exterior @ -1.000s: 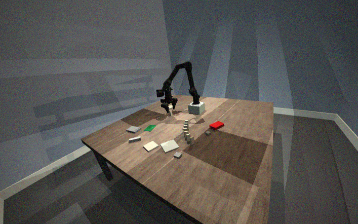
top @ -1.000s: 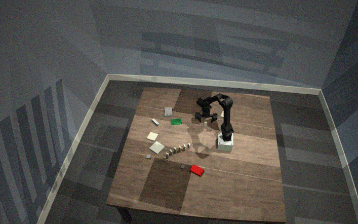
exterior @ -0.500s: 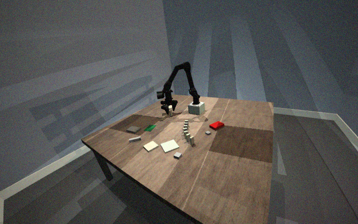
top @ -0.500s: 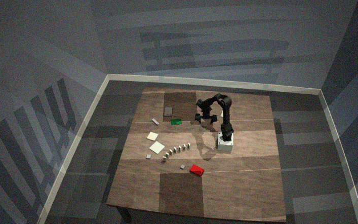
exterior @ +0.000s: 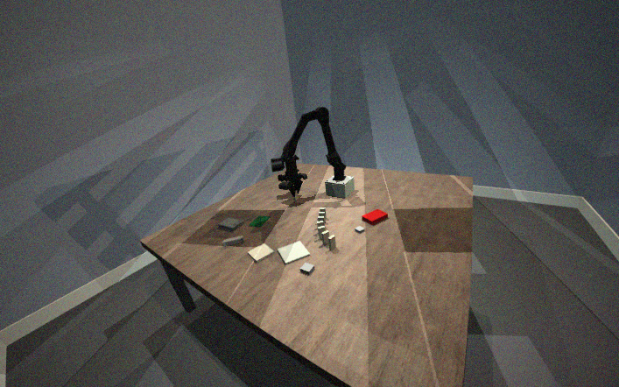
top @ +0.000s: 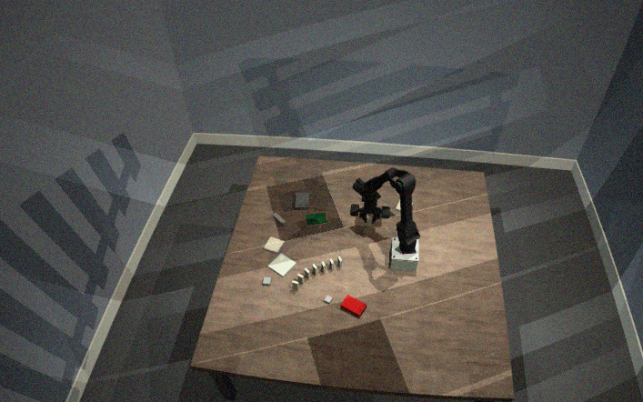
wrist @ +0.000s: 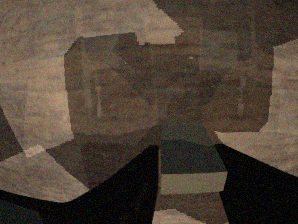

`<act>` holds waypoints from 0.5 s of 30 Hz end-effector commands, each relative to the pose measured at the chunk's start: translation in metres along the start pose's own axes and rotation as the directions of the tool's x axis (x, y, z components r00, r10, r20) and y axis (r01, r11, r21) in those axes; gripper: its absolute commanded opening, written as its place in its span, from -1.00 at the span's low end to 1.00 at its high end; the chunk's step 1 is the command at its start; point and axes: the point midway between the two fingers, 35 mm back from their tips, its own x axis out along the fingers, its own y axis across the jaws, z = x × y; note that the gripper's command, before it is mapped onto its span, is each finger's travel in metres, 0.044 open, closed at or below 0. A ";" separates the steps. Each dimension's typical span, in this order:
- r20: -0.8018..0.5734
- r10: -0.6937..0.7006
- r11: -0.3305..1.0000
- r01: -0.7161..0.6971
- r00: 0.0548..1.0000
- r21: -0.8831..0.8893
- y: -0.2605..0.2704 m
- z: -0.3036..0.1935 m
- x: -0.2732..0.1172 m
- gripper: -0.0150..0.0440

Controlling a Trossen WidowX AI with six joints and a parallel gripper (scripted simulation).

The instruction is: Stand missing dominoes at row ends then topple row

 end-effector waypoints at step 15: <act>0.000 0.000 1.000 0.000 1.000 0.000 0.002 0.001 -0.127 -0.13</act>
